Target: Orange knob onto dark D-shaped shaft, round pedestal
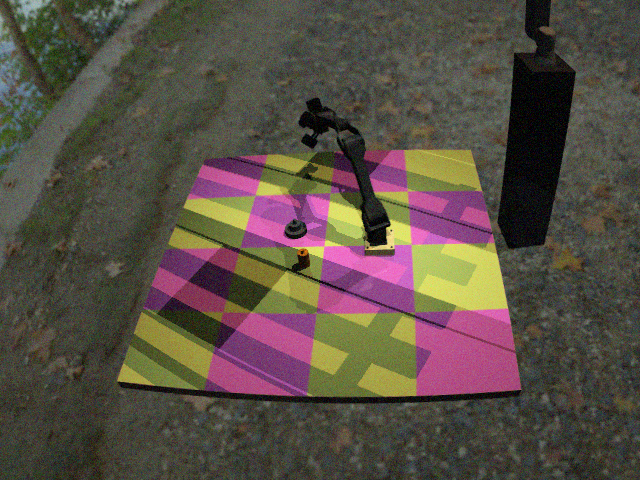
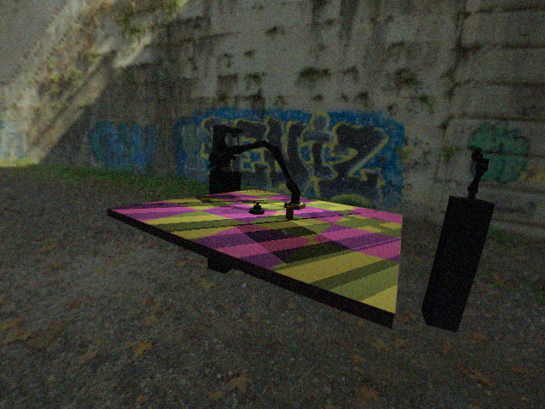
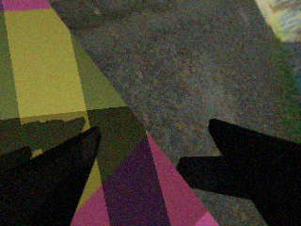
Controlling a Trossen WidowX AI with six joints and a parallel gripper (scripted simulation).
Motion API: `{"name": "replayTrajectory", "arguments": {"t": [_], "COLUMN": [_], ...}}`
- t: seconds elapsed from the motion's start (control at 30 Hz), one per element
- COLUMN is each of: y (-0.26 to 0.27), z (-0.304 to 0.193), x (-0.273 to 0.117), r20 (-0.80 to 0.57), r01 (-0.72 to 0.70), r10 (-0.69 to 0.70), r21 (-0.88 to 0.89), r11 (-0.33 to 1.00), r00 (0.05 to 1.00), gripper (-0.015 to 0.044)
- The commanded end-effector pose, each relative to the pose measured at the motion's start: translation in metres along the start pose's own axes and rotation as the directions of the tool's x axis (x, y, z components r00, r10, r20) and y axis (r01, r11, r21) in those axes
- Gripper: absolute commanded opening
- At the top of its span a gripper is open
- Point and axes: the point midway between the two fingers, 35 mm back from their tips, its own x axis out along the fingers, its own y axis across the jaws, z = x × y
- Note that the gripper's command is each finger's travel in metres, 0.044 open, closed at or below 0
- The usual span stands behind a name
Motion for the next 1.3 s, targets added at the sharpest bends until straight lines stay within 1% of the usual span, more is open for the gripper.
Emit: {"name": "replayTrajectory", "arguments": {"t": [0.0,0.1,0.33,0.5,0.67,0.77,0.93,1.07,1.27], "y": [0.061,0.103,0.214,0.28,0.332,0.354,0.394,0.41,0.422], "z": [0.024,0.032,0.048,0.042,0.024,0.01,-0.03,-0.058,-0.126], "x": [-0.023,-0.043,-0.107,-0.162,-0.219,-0.246,-0.308,-0.344,-0.413], "r20": [0.01,-0.009,-0.043,-0.088,-0.152,-0.192,-0.294,-0.364,-0.512], "r01": [-0.116,-0.171,-0.374,-0.505,-0.612,-0.643,-0.692,-0.718,-0.754], "r10": [0.116,0.171,0.373,0.5,0.599,0.624,0.645,0.646,0.6], "r21": [0.002,-0.01,-0.03,-0.043,-0.053,-0.06,-0.083,-0.103,-0.156], "r11": [0.993,0.985,0.927,0.862,0.789,0.763,0.717,0.688,0.639], "r00": [0.993,0.985,0.927,0.861,0.786,0.758,0.705,0.671,0.615], "gripper": [0.044,0.044,0.044,0.044,0.044,0.044,0.044,0.044,0.044]}}
